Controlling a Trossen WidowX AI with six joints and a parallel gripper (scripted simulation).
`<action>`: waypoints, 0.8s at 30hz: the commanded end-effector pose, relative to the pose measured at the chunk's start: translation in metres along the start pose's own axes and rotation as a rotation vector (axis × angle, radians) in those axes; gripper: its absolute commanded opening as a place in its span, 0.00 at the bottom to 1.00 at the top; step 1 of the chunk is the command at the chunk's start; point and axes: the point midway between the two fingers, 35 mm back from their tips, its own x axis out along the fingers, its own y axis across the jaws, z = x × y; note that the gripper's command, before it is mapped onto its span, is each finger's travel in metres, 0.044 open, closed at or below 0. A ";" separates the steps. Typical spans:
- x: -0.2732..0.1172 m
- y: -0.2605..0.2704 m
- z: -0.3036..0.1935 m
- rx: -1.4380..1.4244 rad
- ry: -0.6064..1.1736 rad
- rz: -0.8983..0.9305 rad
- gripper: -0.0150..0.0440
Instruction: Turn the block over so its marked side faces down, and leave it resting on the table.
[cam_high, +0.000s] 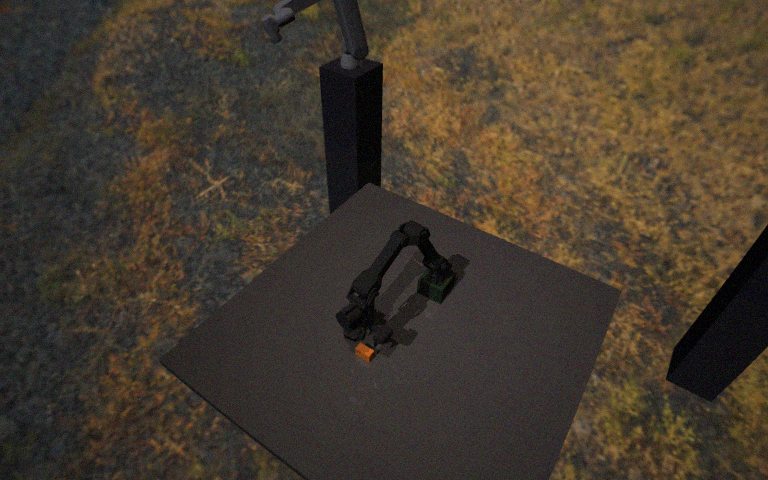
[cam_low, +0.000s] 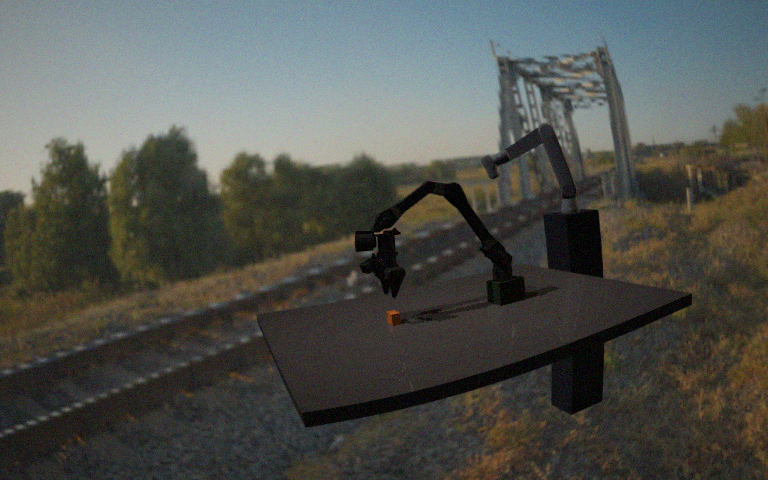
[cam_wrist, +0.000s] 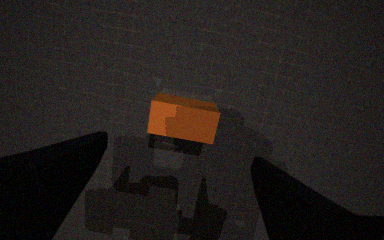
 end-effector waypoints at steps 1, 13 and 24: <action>-0.009 0.002 0.003 -0.001 0.072 -0.013 1.00; 0.026 0.001 0.000 -0.001 0.072 -0.013 1.00; 0.045 0.001 -0.002 -0.001 0.072 -0.013 1.00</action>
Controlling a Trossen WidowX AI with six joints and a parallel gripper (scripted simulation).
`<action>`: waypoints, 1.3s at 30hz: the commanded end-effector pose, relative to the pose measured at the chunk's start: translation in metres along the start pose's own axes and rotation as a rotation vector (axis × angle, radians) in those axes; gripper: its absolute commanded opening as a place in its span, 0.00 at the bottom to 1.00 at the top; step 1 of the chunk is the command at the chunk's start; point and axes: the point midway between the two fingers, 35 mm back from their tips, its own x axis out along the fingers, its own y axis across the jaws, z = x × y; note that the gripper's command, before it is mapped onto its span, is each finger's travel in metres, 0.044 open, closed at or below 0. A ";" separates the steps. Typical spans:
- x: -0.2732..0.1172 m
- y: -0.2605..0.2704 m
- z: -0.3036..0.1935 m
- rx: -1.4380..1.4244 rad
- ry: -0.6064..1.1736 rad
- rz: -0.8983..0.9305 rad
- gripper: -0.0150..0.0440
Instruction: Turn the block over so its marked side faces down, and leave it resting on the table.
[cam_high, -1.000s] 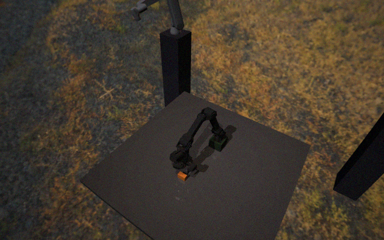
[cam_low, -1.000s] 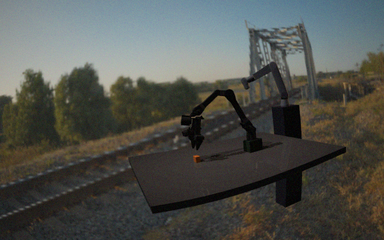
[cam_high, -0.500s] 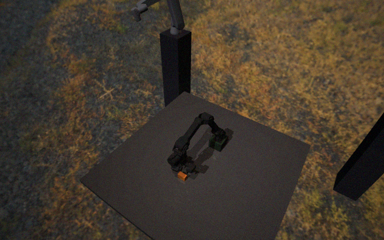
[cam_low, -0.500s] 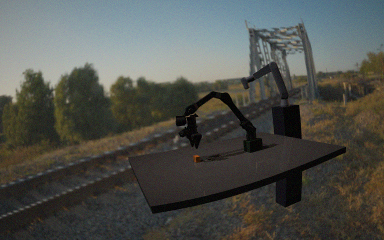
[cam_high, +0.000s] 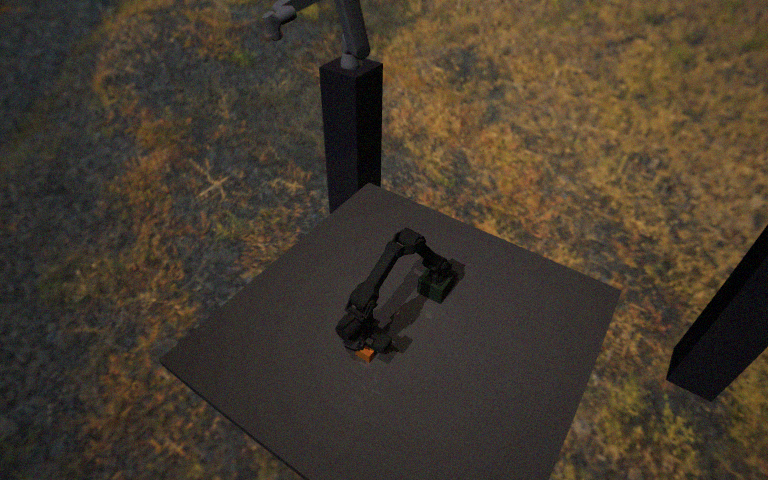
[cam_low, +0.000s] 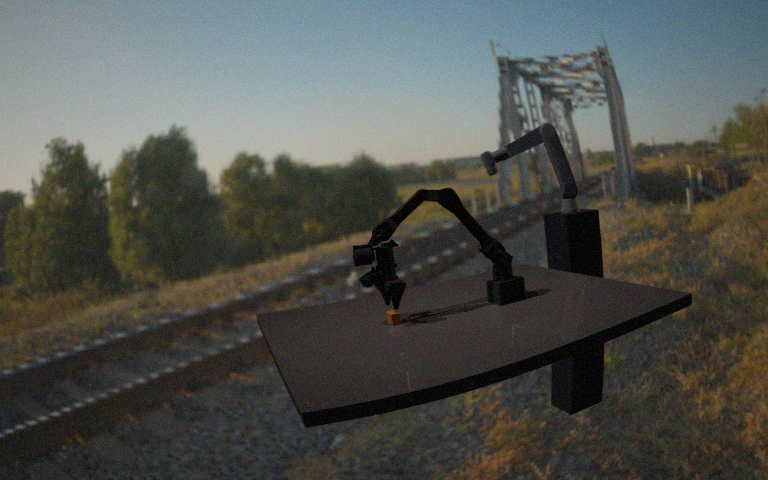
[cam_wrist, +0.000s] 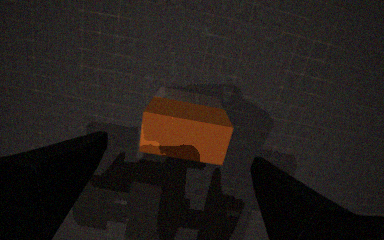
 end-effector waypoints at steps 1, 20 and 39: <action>0.008 -0.001 -0.001 0.002 0.003 -0.005 1.00; 0.034 -0.001 -0.001 0.002 0.003 -0.005 0.96; 0.034 -0.001 -0.001 0.002 0.003 -0.005 0.57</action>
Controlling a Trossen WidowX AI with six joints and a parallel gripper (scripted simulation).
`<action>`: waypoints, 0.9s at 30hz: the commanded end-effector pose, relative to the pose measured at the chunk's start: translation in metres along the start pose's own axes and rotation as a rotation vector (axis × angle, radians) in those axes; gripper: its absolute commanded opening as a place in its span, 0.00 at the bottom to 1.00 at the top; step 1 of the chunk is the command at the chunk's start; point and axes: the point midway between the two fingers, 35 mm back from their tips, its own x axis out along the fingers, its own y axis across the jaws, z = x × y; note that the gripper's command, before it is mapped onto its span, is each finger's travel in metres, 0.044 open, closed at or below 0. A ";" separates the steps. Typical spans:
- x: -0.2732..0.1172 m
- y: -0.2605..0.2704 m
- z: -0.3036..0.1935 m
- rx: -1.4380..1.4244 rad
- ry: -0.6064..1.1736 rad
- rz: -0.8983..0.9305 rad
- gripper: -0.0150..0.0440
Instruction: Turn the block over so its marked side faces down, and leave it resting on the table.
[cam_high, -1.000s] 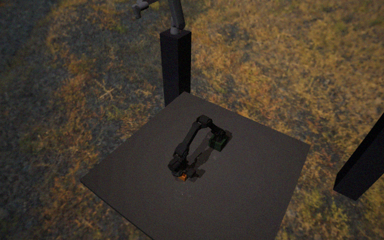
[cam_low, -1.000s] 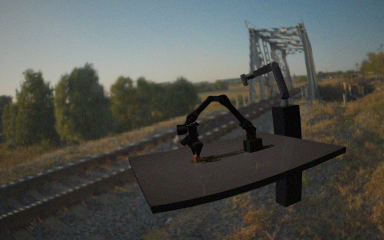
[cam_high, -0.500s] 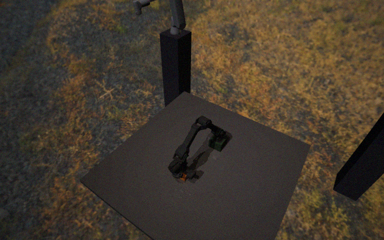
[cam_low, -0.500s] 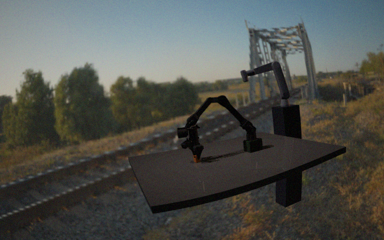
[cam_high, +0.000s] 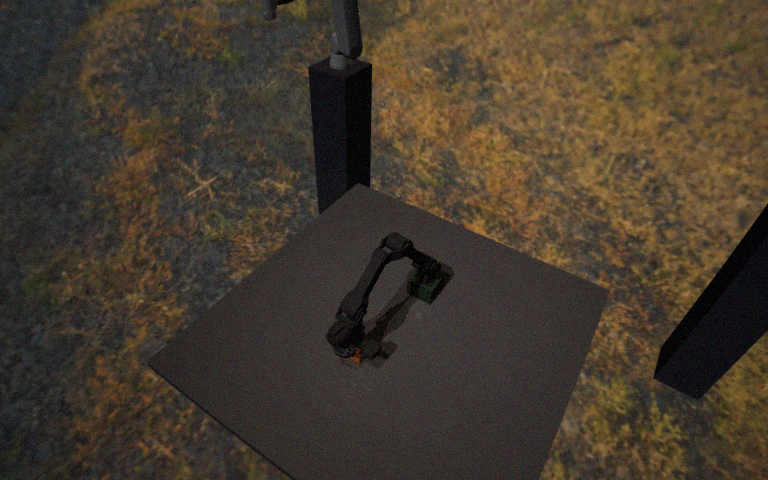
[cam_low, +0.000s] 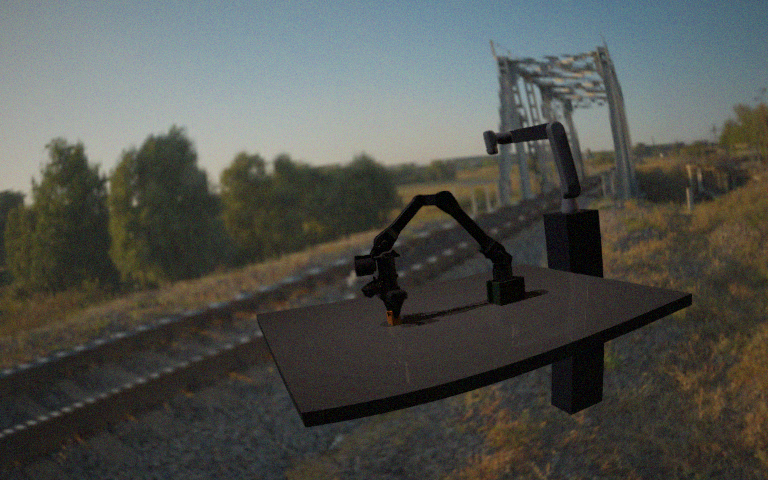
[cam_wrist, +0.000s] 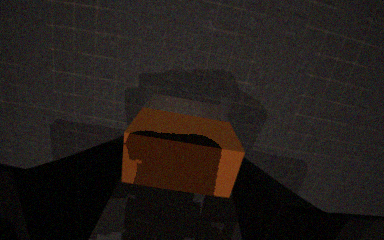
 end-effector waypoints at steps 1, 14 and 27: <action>0.000 -0.001 0.000 -0.003 0.000 -0.003 0.56; -0.030 0.000 0.000 -0.003 0.000 -0.003 0.25; -0.023 -0.001 0.003 0.000 -0.106 0.001 0.25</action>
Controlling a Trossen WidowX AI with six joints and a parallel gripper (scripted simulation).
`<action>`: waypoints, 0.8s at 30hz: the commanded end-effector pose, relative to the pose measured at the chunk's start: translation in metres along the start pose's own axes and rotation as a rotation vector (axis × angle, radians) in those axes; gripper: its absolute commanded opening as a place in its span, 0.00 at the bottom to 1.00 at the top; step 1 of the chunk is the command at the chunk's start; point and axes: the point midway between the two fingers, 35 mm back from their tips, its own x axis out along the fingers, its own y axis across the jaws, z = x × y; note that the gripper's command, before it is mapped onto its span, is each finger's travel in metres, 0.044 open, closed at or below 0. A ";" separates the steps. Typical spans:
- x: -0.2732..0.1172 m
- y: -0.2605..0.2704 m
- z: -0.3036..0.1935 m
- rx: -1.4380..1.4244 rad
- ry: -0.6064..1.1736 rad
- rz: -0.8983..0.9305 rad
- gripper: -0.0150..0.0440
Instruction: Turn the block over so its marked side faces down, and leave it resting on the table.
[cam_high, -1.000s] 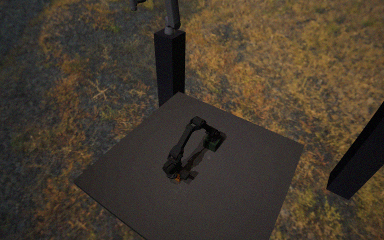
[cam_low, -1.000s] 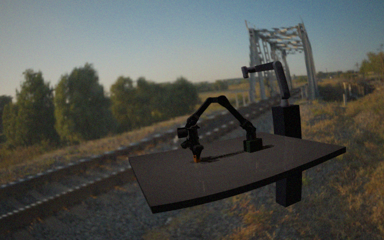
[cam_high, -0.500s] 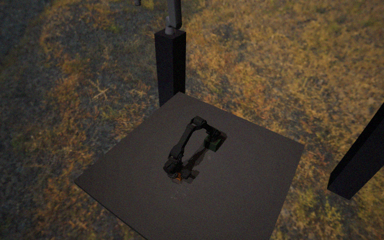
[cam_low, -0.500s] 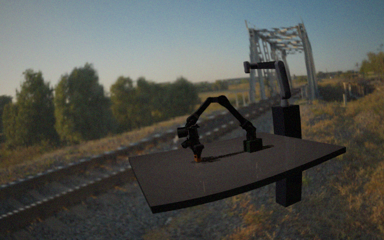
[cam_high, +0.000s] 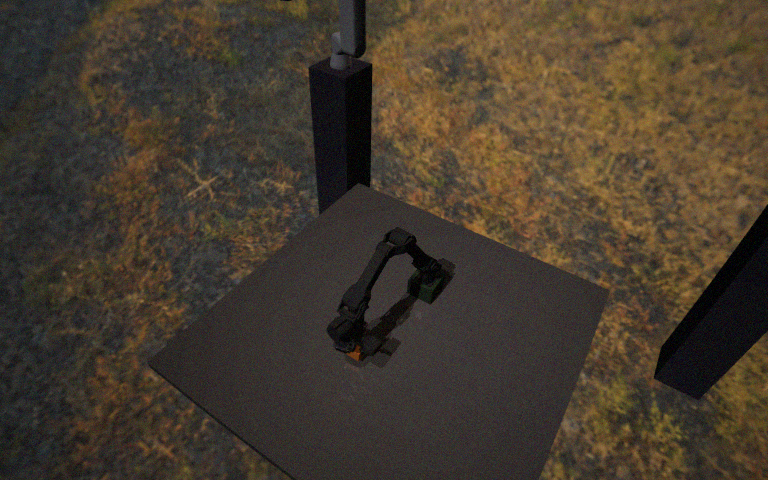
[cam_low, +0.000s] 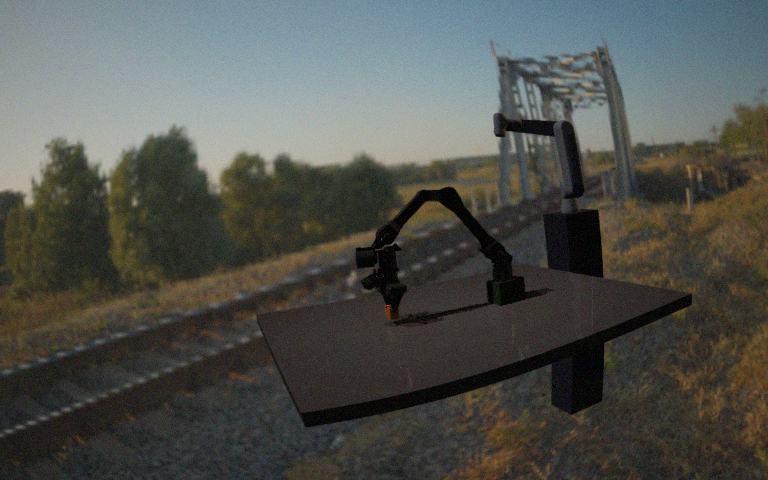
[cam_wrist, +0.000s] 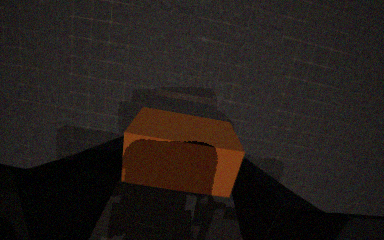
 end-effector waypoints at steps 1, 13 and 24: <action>0.000 0.000 0.002 -0.001 -0.064 0.006 0.25; 0.007 0.000 0.002 0.001 -0.235 0.008 0.25; 0.007 0.000 -0.002 -0.002 -0.390 0.006 0.25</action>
